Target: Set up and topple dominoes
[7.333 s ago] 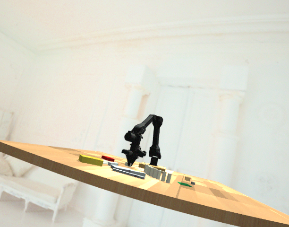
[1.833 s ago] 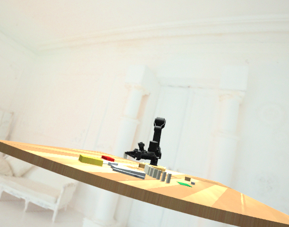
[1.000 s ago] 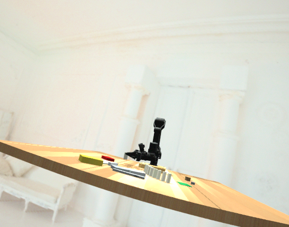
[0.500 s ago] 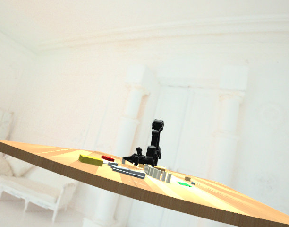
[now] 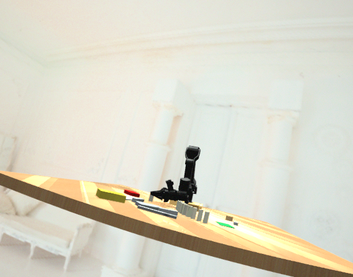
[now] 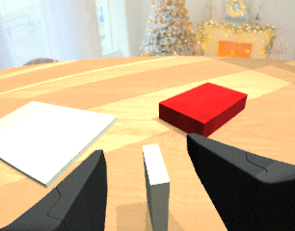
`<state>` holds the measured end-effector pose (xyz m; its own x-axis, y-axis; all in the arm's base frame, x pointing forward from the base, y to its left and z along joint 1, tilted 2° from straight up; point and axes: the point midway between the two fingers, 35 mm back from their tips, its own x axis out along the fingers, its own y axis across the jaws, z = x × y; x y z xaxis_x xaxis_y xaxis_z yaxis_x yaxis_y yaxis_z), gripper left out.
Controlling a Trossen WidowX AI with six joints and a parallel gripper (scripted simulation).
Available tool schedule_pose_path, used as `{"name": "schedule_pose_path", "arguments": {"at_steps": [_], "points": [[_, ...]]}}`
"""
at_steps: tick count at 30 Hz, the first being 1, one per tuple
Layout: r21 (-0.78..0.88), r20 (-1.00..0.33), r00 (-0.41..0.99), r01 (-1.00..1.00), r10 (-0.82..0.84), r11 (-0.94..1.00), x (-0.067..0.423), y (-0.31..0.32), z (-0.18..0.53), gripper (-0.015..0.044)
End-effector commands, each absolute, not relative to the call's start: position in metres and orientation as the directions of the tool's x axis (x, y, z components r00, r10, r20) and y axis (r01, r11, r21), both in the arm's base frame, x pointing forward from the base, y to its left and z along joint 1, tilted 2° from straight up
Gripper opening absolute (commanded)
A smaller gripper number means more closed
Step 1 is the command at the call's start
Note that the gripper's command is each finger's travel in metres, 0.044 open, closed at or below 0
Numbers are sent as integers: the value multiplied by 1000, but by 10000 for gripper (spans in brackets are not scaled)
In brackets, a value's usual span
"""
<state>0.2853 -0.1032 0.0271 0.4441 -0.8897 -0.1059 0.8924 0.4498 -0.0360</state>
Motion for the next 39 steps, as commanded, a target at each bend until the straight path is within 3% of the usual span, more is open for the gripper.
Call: {"name": "schedule_pose_path", "arguments": {"at_steps": [1, 6, 17, 20, 24, 29, 34, 39], "points": [[-27, -106, 448, 891, -888, 453, 287, -103, 27, 309], [-27, -106, 448, 891, -888, 453, 287, -103, 28, 440], [-34, -106, 444, 892, -890, 450, 285, -102, 77, 440], [-104, -131, 462, 874, -877, 475, 295, -102, 74, 440], [-360, -261, 513, 735, -818, 575, 332, -106, 63, 440], [-576, -491, 516, 412, -702, 706, 365, -115, 54, 440], [-571, -717, 439, 76, -542, 817, 371, -125, 63, 440], [-502, -815, 388, -99, -431, 859, 369, -132, 77, 440]]}}
